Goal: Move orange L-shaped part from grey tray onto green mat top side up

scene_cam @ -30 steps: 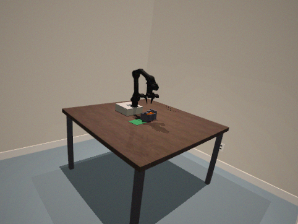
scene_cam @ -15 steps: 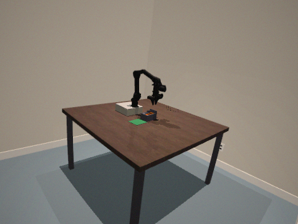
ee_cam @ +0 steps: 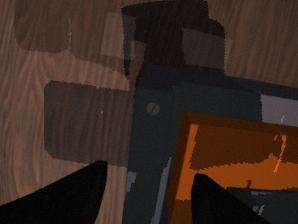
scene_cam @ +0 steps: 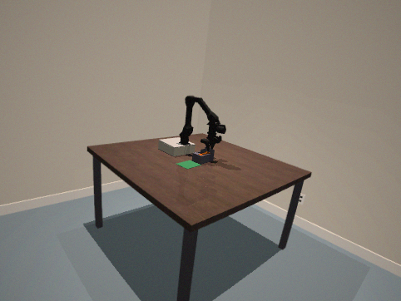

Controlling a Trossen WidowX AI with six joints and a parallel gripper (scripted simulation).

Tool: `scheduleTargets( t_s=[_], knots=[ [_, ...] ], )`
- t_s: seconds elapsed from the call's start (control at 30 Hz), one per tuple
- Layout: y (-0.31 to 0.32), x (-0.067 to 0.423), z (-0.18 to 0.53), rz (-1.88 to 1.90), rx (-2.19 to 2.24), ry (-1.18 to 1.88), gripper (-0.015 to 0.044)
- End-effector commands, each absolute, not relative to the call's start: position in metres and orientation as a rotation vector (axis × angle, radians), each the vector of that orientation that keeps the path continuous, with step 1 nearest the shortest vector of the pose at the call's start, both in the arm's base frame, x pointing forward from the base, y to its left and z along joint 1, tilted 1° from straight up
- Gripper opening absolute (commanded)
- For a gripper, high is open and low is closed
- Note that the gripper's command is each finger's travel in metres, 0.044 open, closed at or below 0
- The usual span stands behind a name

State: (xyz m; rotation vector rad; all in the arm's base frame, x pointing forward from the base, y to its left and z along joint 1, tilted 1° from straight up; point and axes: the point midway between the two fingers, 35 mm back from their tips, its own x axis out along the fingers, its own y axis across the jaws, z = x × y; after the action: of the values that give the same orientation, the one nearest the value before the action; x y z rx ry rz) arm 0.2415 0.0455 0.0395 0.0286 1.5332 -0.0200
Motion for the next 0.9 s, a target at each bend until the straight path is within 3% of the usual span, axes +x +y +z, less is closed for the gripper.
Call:
scheduleTargets(
  t_s=[0.0, 0.87],
  knots=[
    [0.045, 0.240, 0.035, -0.019, 0.021, 1.536, 0.0180],
    [0.045, 0.241, 0.000, -0.019, 0.021, 1.536, 0.0180]
  ],
)
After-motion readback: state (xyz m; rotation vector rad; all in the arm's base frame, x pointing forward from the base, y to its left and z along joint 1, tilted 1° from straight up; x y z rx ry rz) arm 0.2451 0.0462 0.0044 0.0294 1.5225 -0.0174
